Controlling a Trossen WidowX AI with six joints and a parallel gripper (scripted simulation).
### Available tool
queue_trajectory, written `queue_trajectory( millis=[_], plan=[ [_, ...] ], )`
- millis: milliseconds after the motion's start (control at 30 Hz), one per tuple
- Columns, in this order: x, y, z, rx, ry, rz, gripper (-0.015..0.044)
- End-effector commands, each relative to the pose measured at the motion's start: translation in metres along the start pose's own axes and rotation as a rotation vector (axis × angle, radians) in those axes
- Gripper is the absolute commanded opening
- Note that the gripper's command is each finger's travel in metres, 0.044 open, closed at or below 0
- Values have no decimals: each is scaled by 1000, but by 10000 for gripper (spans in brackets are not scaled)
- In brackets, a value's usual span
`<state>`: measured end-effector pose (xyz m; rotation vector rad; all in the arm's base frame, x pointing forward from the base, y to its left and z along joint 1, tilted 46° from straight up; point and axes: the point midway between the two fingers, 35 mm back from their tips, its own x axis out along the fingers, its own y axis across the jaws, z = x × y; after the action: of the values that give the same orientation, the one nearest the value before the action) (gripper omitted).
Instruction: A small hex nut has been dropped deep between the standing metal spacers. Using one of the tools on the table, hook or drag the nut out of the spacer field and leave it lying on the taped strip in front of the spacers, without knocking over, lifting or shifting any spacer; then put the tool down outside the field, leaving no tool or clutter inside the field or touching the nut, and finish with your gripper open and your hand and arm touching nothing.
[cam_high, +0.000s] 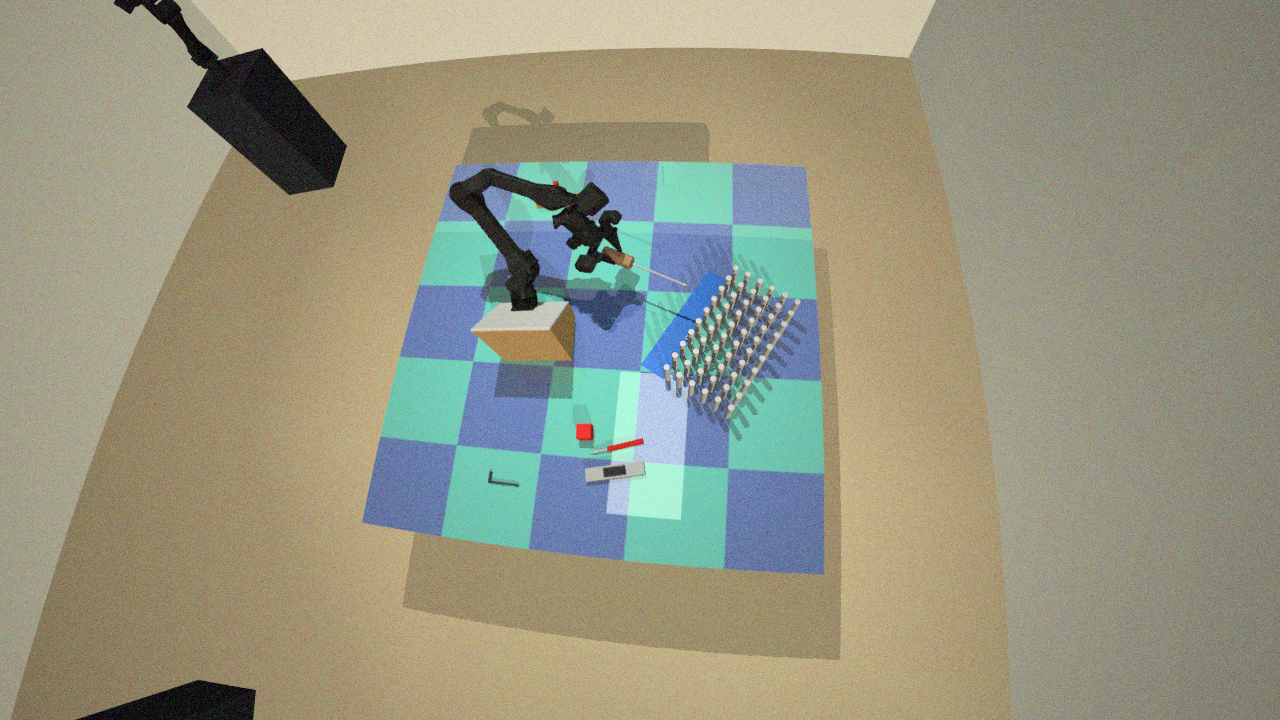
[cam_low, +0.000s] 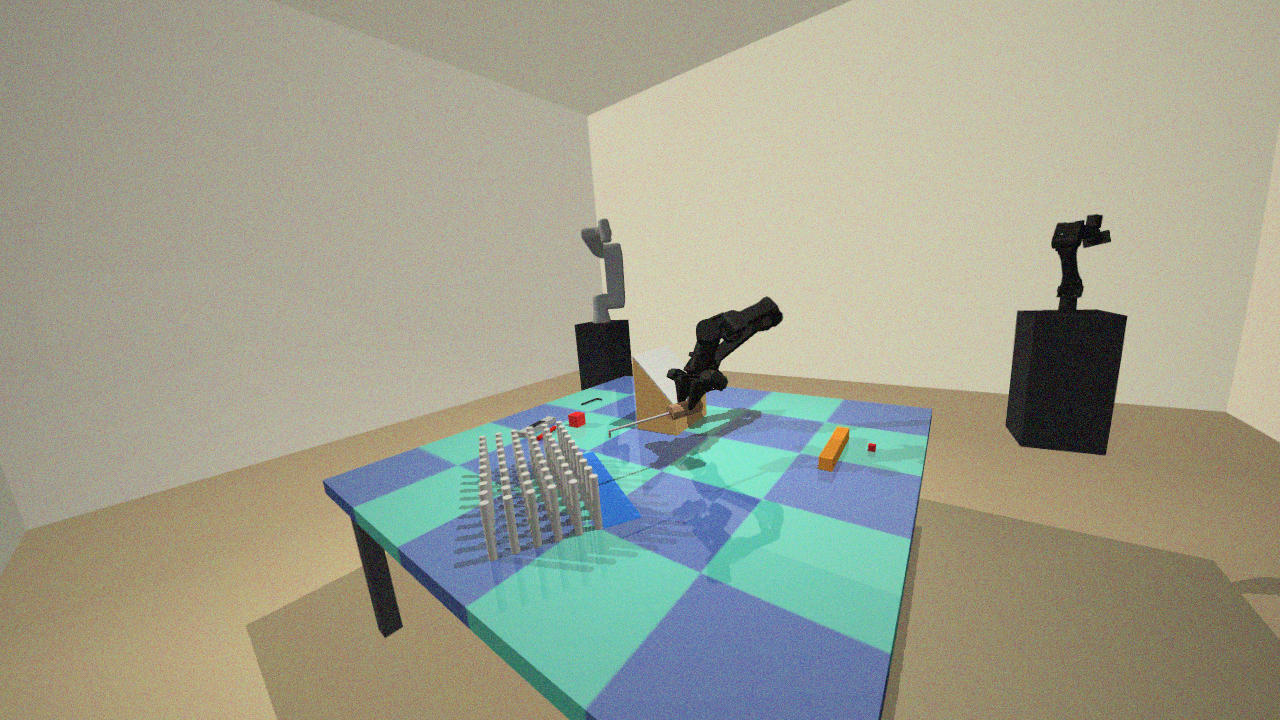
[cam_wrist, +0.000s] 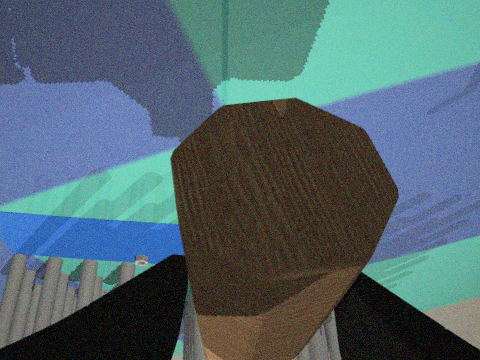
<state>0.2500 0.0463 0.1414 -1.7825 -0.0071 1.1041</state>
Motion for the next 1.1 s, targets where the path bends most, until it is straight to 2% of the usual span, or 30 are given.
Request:
queue_trajectory(
  millis=[0,1067],
  plan=[
    [-3,-16,10,-47,4,-10,0],
    [-44,-97,97,-316,-31,-165,0]
  ],
)
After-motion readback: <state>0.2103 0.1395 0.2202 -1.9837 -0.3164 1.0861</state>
